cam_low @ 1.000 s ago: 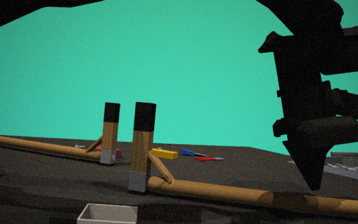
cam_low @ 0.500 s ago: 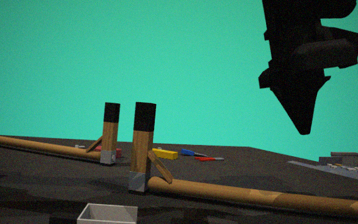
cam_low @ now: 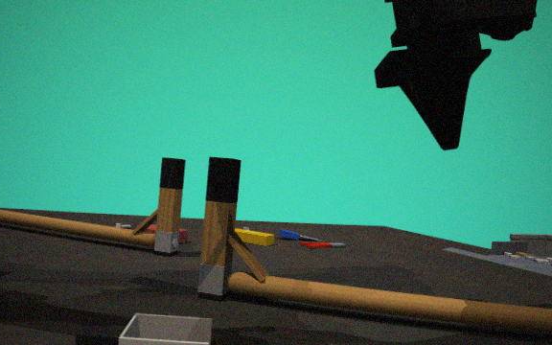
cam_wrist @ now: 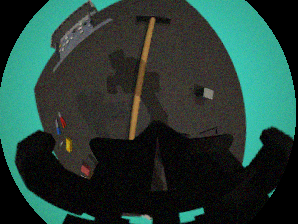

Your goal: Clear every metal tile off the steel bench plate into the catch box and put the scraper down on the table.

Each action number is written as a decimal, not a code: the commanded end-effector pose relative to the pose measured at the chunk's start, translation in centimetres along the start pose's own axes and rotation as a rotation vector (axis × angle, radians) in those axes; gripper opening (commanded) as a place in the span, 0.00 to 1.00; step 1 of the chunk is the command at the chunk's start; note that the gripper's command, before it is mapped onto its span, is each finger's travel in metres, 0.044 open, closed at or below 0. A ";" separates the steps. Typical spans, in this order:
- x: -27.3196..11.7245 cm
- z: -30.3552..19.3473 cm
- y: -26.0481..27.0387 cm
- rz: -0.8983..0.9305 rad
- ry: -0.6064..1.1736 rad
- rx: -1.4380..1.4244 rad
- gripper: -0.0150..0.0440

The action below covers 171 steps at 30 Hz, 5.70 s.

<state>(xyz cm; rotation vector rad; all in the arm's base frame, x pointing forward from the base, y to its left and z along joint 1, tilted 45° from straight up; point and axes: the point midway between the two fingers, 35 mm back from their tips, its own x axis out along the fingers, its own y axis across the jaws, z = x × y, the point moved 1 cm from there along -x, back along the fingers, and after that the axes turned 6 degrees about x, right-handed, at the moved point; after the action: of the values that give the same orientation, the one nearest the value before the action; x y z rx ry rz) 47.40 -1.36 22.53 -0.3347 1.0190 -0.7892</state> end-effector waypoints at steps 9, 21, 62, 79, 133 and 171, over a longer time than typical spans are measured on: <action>2.1 -0.2 0.1 -0.003 0.007 -0.005 0.25; 4.5 -0.4 0.3 -0.001 0.009 -0.004 0.25; 12.6 -2.3 -0.1 -0.005 0.005 -0.004 0.25; 14.9 -3.2 -0.4 -0.009 0.001 -0.006 0.25; 15.3 -2.3 4.7 -0.005 0.003 -0.004 0.25; 15.5 -2.2 8.5 -0.005 0.002 -0.003 0.25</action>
<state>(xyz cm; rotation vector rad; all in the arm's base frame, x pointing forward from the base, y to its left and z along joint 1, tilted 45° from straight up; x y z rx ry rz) 53.34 -6.83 7.56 -0.3407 1.0139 -0.7949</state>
